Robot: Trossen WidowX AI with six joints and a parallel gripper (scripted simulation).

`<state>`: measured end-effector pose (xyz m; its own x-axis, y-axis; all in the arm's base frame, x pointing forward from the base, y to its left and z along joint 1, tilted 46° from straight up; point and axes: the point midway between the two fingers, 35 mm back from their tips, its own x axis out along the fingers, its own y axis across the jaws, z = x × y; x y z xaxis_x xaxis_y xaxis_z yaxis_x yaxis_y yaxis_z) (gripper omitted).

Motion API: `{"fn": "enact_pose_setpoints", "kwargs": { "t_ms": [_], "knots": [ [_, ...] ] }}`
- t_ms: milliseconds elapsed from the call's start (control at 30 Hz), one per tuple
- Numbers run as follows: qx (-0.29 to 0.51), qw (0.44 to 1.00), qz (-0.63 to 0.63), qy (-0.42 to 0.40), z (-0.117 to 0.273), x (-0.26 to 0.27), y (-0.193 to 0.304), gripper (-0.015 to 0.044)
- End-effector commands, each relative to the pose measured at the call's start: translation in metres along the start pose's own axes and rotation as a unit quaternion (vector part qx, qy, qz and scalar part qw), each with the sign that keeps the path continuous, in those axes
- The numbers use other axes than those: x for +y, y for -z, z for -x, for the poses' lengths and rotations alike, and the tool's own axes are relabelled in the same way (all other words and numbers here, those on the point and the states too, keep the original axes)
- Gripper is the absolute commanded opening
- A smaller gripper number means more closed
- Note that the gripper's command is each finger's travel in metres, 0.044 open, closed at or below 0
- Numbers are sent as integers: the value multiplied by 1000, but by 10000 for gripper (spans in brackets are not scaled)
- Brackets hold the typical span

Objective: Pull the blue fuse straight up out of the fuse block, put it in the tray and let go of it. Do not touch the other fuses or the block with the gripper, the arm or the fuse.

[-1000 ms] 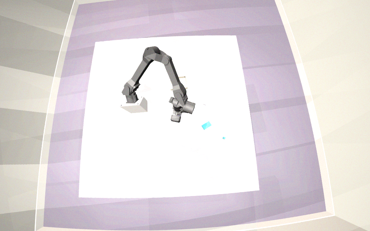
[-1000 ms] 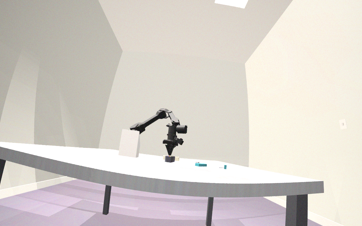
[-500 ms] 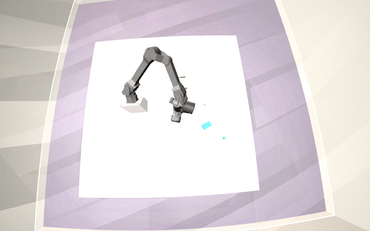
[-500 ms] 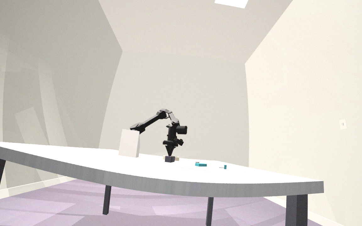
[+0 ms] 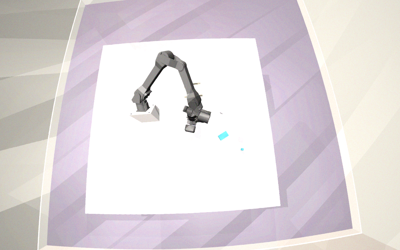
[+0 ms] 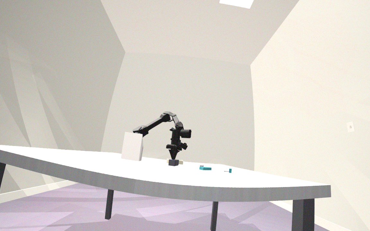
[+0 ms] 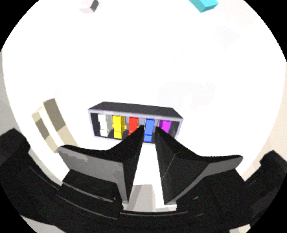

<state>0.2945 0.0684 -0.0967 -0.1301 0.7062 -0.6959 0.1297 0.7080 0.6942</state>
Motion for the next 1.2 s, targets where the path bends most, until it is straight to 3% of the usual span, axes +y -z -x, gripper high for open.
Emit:
{"fn": "enact_pose_setpoints", "kwargs": {
  "t_ms": [0, 267, 1167],
  "knots": [
    [0, 1000, 0, 0, 0, 0, 0, 55],
    [0, 1000, 0, 0, 0, 0, 0, 1],
    [0, 1000, 0, 0, 11, 0, -1, 0]
  ]
}}
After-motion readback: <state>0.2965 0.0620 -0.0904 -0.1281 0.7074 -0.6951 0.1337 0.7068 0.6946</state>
